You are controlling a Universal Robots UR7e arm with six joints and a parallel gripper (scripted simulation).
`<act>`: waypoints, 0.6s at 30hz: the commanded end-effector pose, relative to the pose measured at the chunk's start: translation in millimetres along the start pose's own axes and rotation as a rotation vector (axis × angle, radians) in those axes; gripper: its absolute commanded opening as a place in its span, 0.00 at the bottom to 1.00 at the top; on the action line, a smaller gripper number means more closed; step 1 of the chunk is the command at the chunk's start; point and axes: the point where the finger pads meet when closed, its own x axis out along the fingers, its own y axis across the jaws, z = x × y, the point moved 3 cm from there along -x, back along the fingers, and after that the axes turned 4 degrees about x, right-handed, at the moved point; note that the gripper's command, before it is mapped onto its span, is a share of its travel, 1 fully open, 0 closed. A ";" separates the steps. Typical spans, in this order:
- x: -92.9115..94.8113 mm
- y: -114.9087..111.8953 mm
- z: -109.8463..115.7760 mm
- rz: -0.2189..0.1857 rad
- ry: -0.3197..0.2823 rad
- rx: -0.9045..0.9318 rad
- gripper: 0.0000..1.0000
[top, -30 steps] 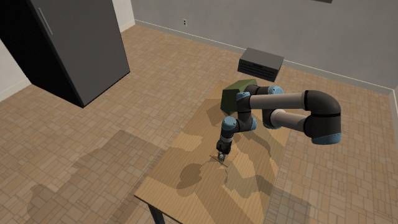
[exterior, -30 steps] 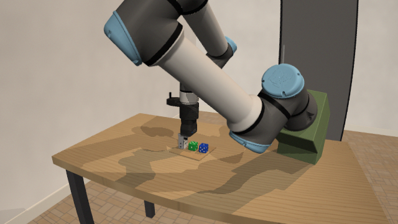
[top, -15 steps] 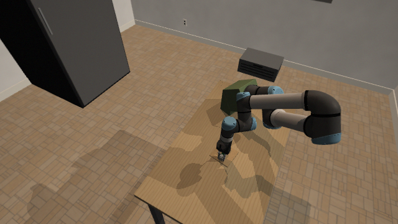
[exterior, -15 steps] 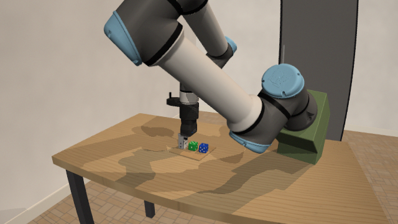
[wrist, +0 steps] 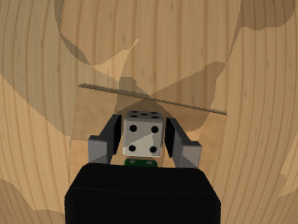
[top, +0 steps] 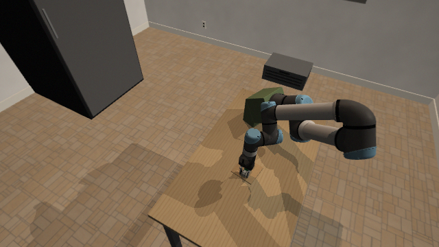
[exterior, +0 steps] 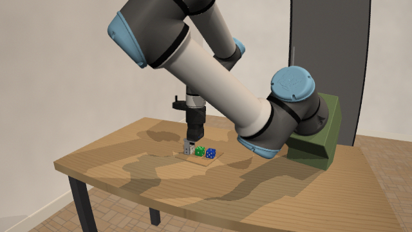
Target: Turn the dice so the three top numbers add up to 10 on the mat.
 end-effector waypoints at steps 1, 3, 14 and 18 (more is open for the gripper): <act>-0.3 0.1 -0.3 0.000 0.001 0.000 0.81; -0.3 0.1 -0.3 0.000 0.001 0.000 0.81; -0.4 0.1 -0.3 0.000 0.001 0.000 0.87; -2.8 0.1 -0.3 0.000 0.001 0.000 0.87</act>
